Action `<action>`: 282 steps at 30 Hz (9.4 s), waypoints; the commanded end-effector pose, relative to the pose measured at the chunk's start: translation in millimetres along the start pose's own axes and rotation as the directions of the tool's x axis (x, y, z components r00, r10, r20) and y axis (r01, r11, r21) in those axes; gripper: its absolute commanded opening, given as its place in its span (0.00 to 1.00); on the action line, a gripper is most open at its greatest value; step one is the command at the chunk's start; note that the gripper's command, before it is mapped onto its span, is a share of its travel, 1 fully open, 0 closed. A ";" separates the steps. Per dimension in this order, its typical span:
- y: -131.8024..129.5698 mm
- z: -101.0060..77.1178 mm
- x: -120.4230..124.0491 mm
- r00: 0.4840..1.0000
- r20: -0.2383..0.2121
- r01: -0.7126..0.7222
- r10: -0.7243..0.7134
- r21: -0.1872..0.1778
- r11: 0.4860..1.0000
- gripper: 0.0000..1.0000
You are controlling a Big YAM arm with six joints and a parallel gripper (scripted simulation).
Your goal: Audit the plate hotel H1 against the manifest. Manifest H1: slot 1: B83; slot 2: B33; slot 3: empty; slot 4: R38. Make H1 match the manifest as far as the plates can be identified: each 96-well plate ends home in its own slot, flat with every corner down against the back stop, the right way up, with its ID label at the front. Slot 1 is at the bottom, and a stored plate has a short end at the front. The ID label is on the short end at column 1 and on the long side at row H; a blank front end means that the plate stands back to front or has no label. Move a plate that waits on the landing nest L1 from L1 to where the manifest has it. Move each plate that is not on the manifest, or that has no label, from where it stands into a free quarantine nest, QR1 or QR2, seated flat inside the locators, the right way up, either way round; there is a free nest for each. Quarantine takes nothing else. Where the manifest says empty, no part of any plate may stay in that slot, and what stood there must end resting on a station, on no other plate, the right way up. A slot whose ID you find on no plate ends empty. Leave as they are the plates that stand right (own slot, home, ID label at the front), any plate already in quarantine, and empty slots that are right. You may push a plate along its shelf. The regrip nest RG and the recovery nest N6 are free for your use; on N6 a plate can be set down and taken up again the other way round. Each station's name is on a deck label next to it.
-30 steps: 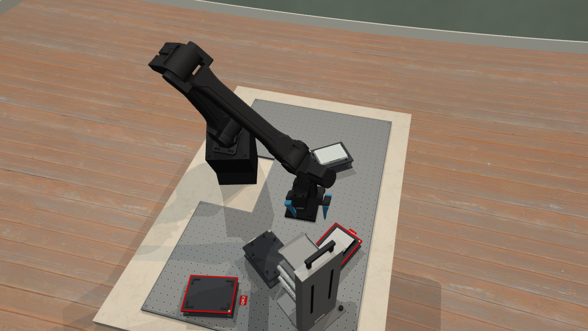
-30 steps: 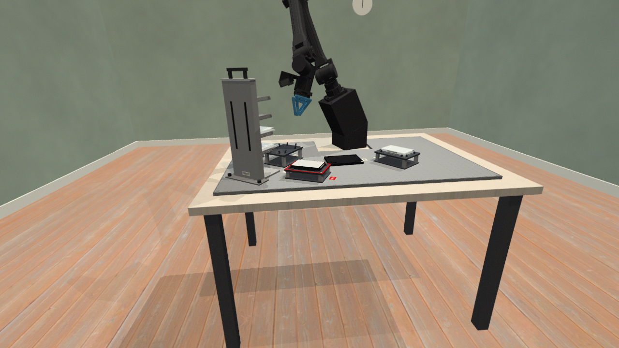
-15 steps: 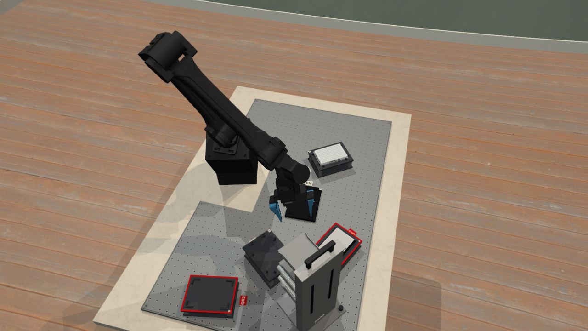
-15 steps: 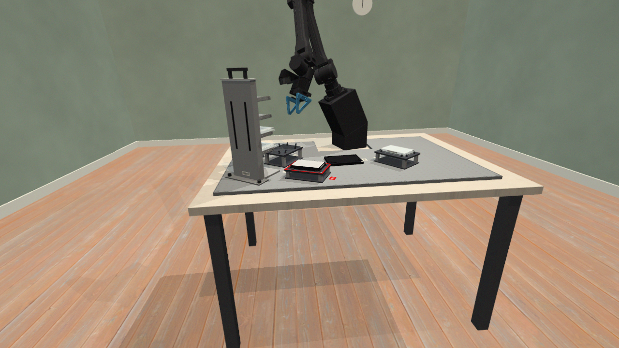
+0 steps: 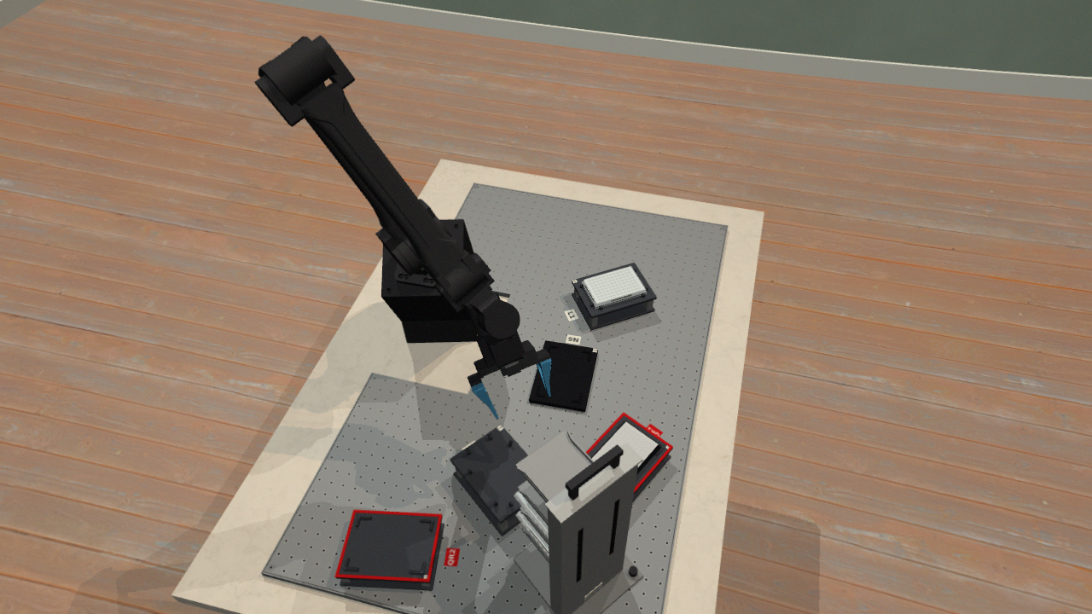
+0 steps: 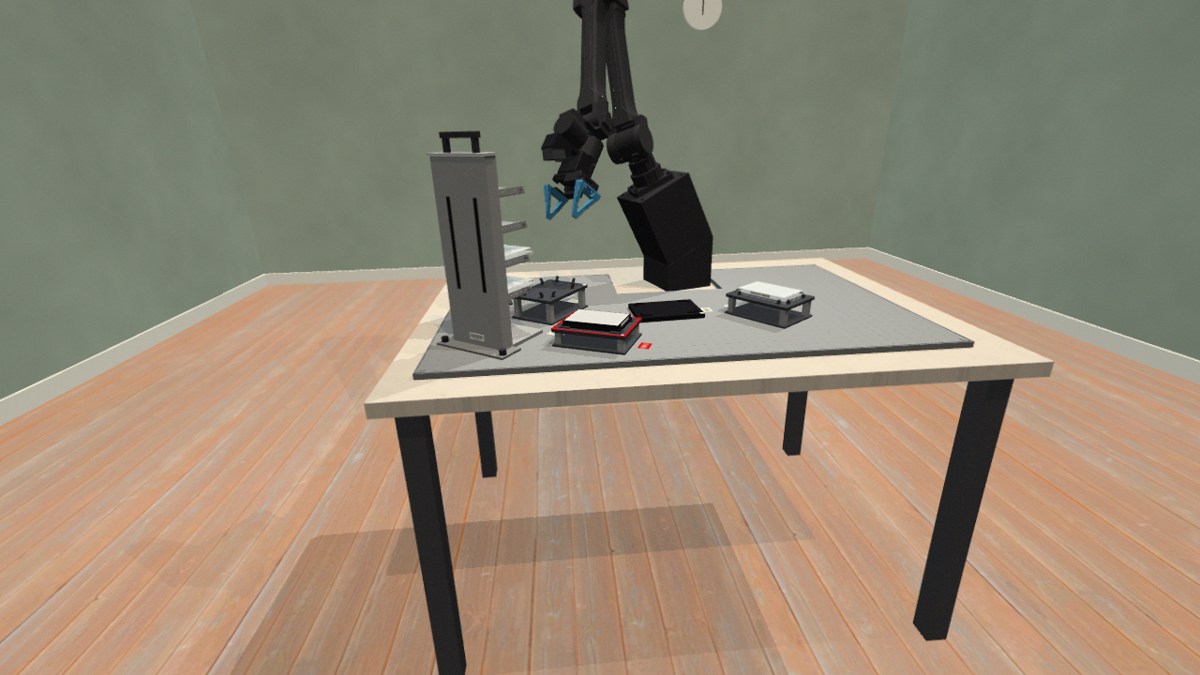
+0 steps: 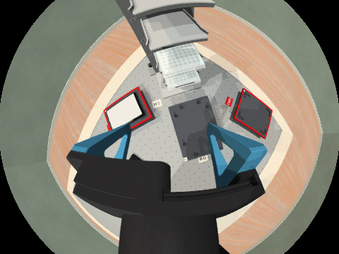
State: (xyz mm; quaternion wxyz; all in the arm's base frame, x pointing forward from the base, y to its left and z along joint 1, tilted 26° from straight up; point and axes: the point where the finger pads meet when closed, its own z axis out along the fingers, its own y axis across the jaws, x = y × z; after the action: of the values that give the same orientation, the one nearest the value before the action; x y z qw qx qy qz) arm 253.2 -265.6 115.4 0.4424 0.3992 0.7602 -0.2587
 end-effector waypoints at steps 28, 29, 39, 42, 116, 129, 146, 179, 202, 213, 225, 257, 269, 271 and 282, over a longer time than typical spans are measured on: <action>-63.0 -5.9 14.2 0.943 0.141 0.315 -0.303 -0.072 0.946 1.00; -63.5 -5.6 12.1 0.942 0.144 0.315 -0.303 -0.069 0.947 1.00; -63.3 -5.8 3.5 0.943 0.154 0.307 -0.294 -0.068 0.949 1.00; -63.3 -5.8 3.5 0.943 0.154 0.307 -0.294 -0.068 0.949 1.00; -47.2 73.2 -2.9 0.949 0.134 0.299 -0.286 -0.086 0.950 1.00; -43.9 82.9 -13.7 0.949 0.132 0.297 -0.285 -0.084 0.951 1.00; -38.1 95.3 -29.9 0.949 0.135 0.297 -0.285 -0.084 0.951 1.00; -25.9 118.7 -61.4 0.948 0.140 0.297 -0.284 -0.083 0.951 1.00; -27.4 119.9 -72.2 0.944 0.156 0.304 -0.290 -0.070 0.950 0.86; -27.4 119.9 -72.2 0.944 0.156 0.304 -0.290 -0.070 0.950 0.86; -36.3 110.8 -60.0 0.945 0.155 0.300 -0.288 -0.061 0.952 0.86; -46.3 90.5 -25.5 0.945 0.139 0.306 -0.295 -0.066 0.950 0.86; -51.1 77.5 -20.4 0.942 0.155 0.309 -0.297 -0.059 0.949 0.86; -51.4 77.6 -17.5 0.943 0.150 0.309 -0.297 -0.061 0.949 0.86; -55.1 67.5 -11.5 0.941 0.160 0.311 -0.299 -0.057 0.949 0.86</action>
State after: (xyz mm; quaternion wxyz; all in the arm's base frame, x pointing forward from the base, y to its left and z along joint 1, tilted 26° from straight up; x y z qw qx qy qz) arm 245.6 -348.0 84.4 0.4587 0.2443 0.7975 -0.3064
